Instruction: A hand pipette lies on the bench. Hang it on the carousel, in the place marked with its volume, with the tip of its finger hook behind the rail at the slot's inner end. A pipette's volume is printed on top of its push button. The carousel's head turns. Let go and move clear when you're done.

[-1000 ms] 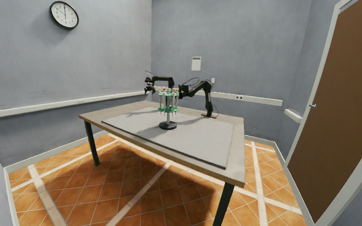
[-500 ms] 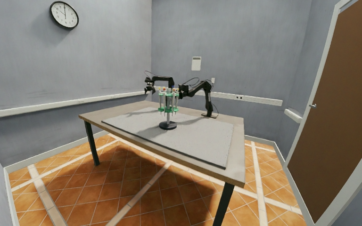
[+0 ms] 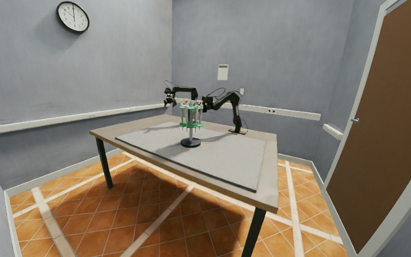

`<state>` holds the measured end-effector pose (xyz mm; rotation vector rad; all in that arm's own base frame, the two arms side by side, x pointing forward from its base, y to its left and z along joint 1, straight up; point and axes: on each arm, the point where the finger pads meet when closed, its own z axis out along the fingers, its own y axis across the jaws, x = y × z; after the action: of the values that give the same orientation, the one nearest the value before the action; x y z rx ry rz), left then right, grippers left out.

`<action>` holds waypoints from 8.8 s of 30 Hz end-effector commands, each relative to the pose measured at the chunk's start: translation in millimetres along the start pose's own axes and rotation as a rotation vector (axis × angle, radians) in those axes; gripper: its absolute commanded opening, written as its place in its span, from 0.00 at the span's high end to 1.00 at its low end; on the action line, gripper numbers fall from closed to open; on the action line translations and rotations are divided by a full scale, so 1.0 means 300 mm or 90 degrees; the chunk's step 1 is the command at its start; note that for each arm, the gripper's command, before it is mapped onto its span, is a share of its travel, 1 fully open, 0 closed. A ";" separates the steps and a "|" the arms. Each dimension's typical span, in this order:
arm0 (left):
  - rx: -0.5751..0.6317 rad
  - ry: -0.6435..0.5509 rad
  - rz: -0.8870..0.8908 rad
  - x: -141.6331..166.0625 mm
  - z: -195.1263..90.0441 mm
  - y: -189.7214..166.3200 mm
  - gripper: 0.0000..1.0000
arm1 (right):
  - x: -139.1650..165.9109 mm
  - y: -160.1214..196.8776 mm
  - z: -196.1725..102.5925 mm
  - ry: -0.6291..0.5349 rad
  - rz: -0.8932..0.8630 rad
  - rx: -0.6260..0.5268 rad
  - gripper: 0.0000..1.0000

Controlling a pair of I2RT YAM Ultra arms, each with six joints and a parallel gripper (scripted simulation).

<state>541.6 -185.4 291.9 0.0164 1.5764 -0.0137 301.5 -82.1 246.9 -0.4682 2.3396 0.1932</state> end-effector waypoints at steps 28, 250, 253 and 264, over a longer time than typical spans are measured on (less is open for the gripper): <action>-0.120 -0.029 -0.017 -0.095 -0.008 0.038 0.88 | -0.019 -0.015 -0.010 -0.018 -0.007 0.004 0.00; -0.395 -0.016 -0.020 -0.037 0.007 0.030 0.88 | -0.019 -0.015 -0.010 -0.018 -0.007 0.004 0.00; -0.395 -0.016 -0.020 -0.037 0.007 0.030 0.88 | -0.019 -0.015 -0.010 -0.018 -0.007 0.004 0.00; -0.395 -0.024 -0.029 -0.049 0.002 0.034 0.88 | -0.019 -0.015 -0.010 -0.018 -0.007 0.004 0.00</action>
<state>544.2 -185.4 285.4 -0.4460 1.5290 0.4577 301.5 -82.1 246.9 -0.4682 2.3396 0.1932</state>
